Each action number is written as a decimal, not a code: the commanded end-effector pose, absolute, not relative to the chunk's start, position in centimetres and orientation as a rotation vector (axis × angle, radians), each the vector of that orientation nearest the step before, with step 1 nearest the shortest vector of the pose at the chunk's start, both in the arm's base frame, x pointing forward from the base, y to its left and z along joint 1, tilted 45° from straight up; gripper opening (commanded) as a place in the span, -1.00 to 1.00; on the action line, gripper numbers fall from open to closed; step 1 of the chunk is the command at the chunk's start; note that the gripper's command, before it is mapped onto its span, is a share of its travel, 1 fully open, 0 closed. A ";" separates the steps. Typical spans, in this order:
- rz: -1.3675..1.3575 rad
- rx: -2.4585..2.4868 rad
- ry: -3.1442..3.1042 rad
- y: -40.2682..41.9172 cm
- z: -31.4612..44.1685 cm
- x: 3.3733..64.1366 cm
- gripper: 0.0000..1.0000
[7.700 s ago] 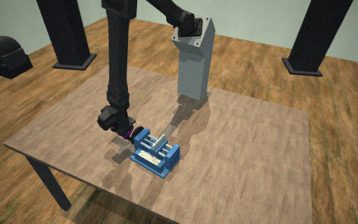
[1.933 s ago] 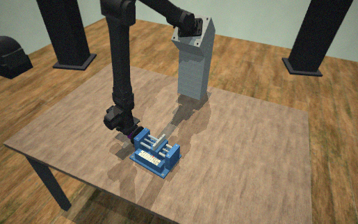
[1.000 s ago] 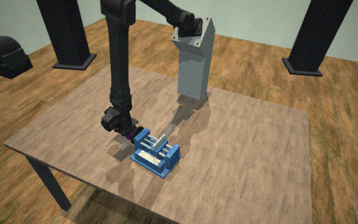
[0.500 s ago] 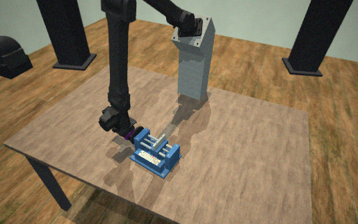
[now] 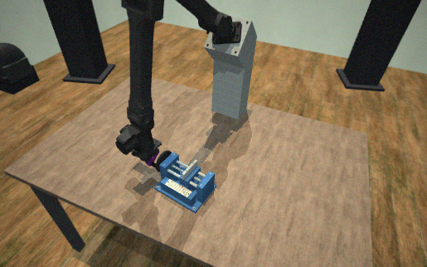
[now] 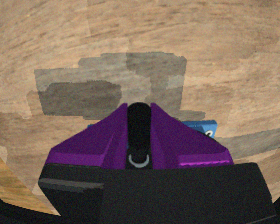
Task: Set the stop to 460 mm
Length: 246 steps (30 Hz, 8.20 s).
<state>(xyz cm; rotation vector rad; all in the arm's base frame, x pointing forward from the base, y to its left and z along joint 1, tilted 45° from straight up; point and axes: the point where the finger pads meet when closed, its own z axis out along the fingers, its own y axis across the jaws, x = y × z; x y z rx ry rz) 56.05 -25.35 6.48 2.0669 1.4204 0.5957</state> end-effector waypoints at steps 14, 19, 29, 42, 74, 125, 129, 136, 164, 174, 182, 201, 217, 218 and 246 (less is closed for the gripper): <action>0.644 1.993 1.362 -25.3 12.4 53.8 -0.87; 0.638 1.992 1.363 -24.6 11.2 51.4 -0.87; 0.631 2.010 1.370 -23.9 10.1 49.8 -0.87; 0.621 2.034 1.386 -23.1 4.7 48.7 -0.87; 0.613 2.040 1.397 -22.4 1.9 47.5 -0.87; 0.631 2.013 1.394 -23.3 2.2 52.5 -0.87; 0.635 2.007 1.390 -23.4 2.9 52.5 -0.87; 0.634 2.009 1.391 -23.3 2.8 52.4 -0.87; 0.632 2.012 1.393 -23.3 2.6 52.4 0.06; 0.626 2.013 1.388 -23.5 3.5 51.1 0.06; 0.623 2.011 1.383 -23.0 7.0 47.6 0.06; 0.630 2.007 1.390 -21.7 9.6 45.6 0.06; 0.630 2.007 1.390 -21.5 9.8 45.5 0.06; 0.639 2.001 1.388 -21.2 10.3 46.1 0.06; 0.640 2.006 1.375 -15.9 17.2 54.8 0.06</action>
